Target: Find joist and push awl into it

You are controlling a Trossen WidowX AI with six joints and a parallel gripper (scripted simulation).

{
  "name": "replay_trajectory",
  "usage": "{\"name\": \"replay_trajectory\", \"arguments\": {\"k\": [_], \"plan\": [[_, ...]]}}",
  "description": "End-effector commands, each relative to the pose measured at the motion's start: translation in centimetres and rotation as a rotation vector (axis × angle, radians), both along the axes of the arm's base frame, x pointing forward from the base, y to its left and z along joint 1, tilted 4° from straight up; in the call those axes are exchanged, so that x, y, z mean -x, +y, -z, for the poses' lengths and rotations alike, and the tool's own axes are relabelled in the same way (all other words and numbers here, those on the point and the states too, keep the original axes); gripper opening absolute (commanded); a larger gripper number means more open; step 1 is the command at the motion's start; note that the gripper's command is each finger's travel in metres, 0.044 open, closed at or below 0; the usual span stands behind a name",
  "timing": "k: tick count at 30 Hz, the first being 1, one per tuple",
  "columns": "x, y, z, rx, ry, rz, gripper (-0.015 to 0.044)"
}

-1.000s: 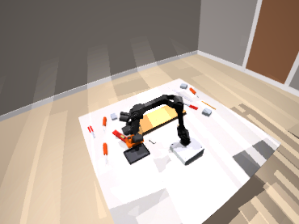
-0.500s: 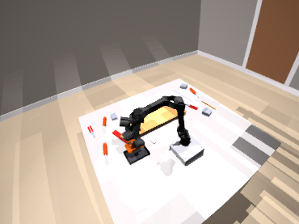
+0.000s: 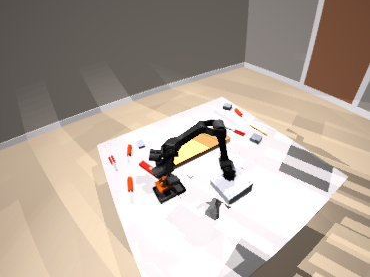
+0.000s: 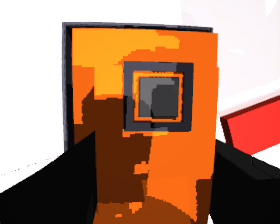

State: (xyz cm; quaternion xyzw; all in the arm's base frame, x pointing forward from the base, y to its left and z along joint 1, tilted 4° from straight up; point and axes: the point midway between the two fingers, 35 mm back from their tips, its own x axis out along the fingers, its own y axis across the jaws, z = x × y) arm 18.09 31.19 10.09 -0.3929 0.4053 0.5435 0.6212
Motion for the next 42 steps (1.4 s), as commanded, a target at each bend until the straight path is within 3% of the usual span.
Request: {"name": "replay_trajectory", "arguments": {"k": [1,35,42], "plan": [[-0.1,0.1,0.7,-0.002,-0.002,0.005,0.0000],[-0.2,0.3,6.0,-0.001,-0.001,0.005,0.0000],[-0.1,0.2,5.8,0.002,0.002,0.000,0.0184]]}}
